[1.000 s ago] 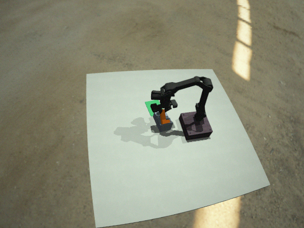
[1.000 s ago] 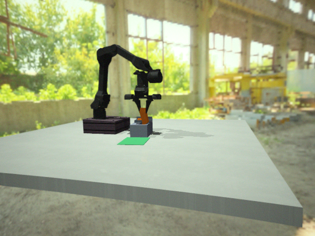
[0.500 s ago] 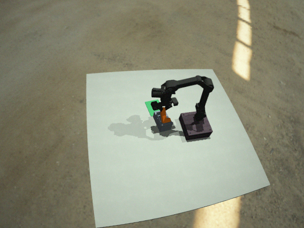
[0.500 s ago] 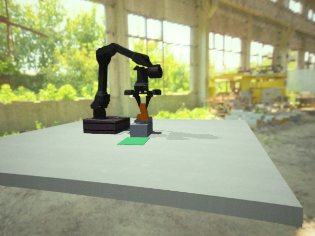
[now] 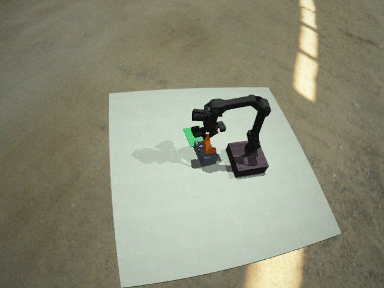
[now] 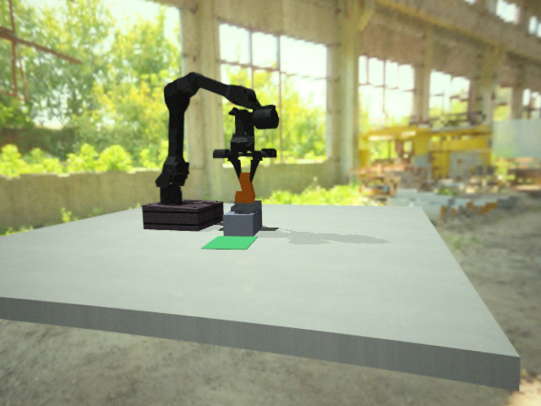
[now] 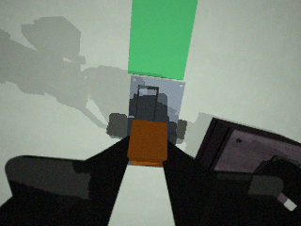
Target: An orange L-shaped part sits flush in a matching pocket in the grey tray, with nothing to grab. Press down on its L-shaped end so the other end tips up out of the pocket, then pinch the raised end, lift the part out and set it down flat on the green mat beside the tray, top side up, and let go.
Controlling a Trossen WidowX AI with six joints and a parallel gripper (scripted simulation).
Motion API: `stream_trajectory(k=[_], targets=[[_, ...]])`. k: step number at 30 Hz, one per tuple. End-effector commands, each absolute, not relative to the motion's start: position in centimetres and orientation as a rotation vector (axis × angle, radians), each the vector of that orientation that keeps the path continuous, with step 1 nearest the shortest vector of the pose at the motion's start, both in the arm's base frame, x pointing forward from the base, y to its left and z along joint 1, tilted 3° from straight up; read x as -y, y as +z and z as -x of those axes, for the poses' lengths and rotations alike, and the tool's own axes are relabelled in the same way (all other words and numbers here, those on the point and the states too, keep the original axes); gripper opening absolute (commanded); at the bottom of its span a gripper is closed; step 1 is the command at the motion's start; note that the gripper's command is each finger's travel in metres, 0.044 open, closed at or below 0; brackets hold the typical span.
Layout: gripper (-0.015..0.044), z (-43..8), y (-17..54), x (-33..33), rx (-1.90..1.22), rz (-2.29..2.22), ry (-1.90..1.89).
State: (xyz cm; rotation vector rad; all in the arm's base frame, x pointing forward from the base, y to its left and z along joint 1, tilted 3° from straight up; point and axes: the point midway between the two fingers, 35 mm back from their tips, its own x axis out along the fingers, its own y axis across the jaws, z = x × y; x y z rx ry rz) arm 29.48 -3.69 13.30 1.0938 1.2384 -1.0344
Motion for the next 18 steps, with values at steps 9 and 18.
stream_trajectory(k=[9,18], targets=[[0.0000,-29.9,13.4,6.8,-1.230,-1.099,-1.029],[0.0000,-30.1,13.4,11.2,-1.227,-1.096,-1.031]])
